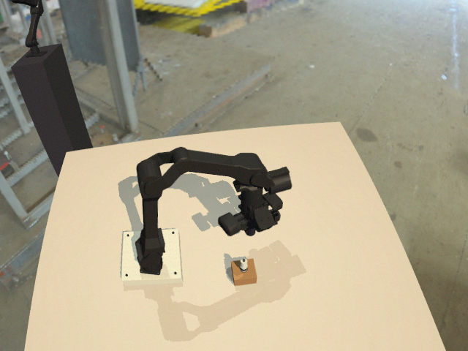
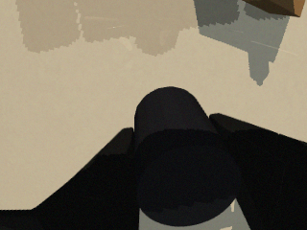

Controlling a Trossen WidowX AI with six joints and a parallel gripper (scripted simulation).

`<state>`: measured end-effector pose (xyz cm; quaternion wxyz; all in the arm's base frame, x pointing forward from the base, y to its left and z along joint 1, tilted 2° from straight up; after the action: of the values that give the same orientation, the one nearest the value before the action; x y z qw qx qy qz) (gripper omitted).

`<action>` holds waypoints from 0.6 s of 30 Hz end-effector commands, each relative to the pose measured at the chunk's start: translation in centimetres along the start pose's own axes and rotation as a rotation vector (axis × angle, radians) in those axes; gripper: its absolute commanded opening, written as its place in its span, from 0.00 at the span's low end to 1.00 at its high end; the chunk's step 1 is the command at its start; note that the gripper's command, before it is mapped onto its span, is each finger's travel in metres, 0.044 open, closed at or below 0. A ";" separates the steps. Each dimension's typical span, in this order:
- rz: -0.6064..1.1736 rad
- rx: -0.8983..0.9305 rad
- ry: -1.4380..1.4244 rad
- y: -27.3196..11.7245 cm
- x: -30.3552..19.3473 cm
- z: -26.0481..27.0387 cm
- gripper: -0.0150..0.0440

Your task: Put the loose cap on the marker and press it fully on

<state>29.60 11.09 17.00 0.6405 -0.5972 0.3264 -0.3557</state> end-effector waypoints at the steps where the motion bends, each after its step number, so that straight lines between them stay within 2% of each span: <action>1: 0.004 0.000 -0.006 -0.6 1.3 -0.8 0.25; 18: 0.000 -0.003 -0.012 -2.8 5.8 -4.2 0.25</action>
<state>29.30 4.89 19.09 0.6391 -0.6005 0.3241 -0.3548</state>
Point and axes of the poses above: the point midway between the two fingers, 35 mm back from their tips, its own y axis out along the fingers, its own z axis across the jaws, x = y × z, the point moved 6 cm from there along -y, back along the fingers, and after that the axes turned 3 degrees about y, right-handed, at the moved point
